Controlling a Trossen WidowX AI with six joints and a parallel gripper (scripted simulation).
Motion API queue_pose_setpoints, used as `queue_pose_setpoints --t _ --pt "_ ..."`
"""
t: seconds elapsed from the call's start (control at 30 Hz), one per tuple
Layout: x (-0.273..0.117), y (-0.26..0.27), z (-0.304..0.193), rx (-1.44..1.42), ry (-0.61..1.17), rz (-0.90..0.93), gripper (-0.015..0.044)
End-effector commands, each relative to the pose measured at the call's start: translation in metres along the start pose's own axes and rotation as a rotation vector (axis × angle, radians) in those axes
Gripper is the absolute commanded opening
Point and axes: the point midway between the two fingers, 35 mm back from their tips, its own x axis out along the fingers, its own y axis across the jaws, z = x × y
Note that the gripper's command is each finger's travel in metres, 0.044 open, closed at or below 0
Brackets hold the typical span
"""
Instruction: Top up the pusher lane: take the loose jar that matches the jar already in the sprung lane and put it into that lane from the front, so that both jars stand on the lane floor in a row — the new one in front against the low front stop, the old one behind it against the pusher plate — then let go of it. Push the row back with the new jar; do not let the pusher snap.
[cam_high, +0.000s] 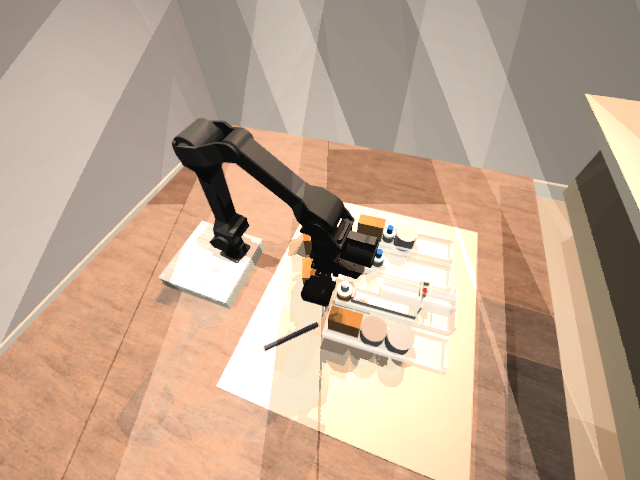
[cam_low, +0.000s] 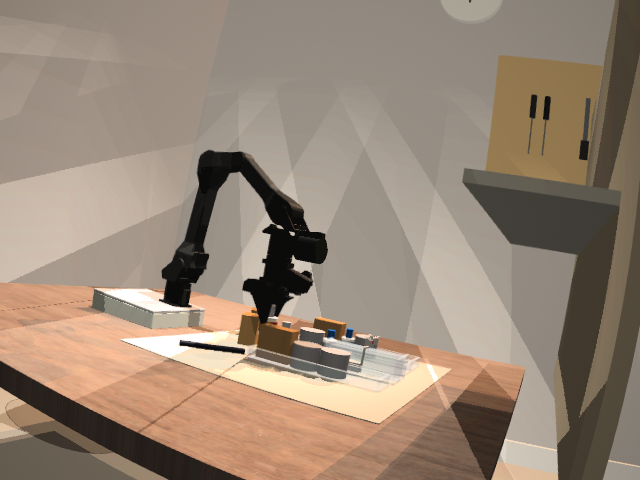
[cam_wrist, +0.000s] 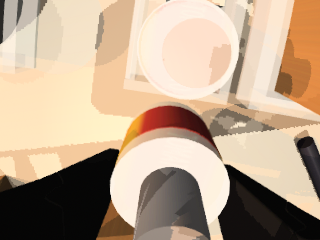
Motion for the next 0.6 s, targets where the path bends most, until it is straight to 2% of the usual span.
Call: queue_pose_setpoints --t 0.0,0.57 --pt "0.0070 -0.0004 -0.0008 0.005 0.002 -0.004 0.0000" --pt "0.0069 -0.0005 0.0052 0.005 0.002 -0.004 0.0000"
